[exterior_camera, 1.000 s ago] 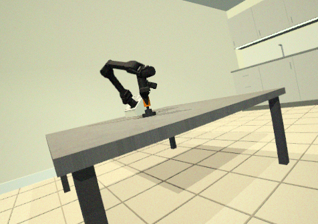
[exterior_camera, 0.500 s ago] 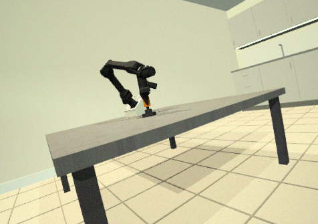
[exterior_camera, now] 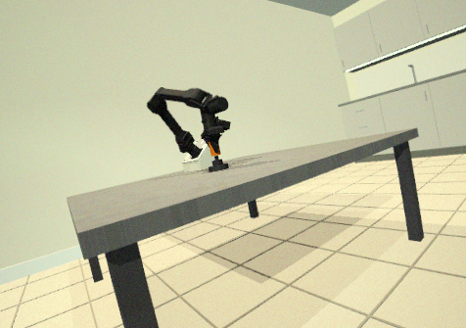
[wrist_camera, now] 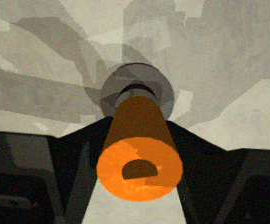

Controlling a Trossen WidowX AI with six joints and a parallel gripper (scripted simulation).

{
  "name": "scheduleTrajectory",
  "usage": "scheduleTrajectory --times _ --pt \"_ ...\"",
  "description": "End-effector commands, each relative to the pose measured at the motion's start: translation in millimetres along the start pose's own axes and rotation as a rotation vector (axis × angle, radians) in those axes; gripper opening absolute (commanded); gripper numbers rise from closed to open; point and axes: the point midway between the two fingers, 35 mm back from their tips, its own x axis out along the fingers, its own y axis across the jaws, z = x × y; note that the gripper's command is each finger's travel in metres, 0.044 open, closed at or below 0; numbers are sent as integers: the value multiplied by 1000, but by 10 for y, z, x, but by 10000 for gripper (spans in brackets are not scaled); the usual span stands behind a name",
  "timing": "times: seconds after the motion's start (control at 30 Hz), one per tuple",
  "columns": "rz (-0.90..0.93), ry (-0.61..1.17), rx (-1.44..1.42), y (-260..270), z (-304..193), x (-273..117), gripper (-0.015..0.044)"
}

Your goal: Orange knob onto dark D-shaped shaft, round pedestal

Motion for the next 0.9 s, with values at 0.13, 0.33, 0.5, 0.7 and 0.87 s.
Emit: scheduleTrajectory --times 0.13,0.33,0.5,0.7,0.87 --pt "-7 -2 -25 -8 0 -14 0" --pt "-7 -1 -25 6 -3 6 0" --pt "-7 -1 -25 26 -9 14 0" --pt "-7 -1 -25 20 -9 25 0" --pt "-7 -1 -25 11 -4 23 0"
